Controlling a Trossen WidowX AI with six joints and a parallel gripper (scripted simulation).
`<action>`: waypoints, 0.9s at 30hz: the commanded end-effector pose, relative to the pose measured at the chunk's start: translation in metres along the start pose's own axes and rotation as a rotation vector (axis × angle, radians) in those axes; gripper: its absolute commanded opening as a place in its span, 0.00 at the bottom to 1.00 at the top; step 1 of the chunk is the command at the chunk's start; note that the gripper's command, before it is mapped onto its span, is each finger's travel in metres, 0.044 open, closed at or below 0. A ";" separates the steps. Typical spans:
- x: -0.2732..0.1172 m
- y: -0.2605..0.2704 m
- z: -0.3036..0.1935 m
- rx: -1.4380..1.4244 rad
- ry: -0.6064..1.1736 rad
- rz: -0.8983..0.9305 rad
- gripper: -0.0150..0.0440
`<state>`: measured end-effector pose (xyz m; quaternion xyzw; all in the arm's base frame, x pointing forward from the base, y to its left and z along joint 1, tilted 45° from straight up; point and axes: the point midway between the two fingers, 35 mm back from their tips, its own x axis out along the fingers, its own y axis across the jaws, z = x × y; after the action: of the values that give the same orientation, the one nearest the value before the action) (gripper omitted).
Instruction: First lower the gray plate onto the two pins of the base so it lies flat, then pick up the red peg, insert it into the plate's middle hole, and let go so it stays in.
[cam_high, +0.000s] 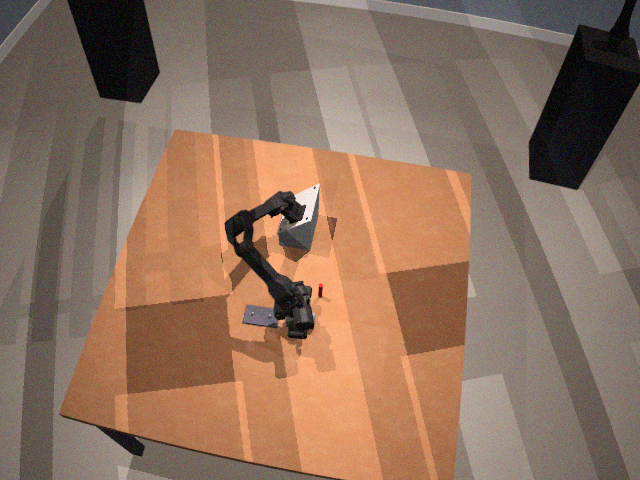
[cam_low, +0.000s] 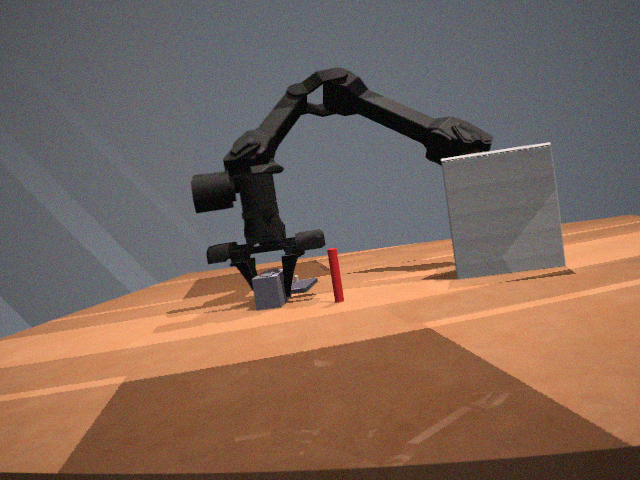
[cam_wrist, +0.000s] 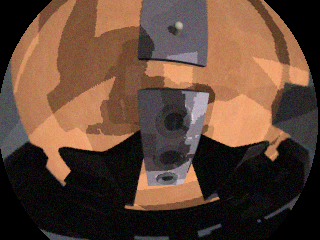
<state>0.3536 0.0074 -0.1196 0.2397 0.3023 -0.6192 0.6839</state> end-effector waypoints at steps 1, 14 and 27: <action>0.000 0.000 0.000 -0.005 -0.003 0.002 0.53; -0.016 0.003 0.000 -0.006 0.000 0.003 0.25; -0.055 0.005 0.000 -0.007 0.006 0.004 0.25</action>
<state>0.3532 0.0396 -0.0893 0.2321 0.3081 -0.6193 0.6839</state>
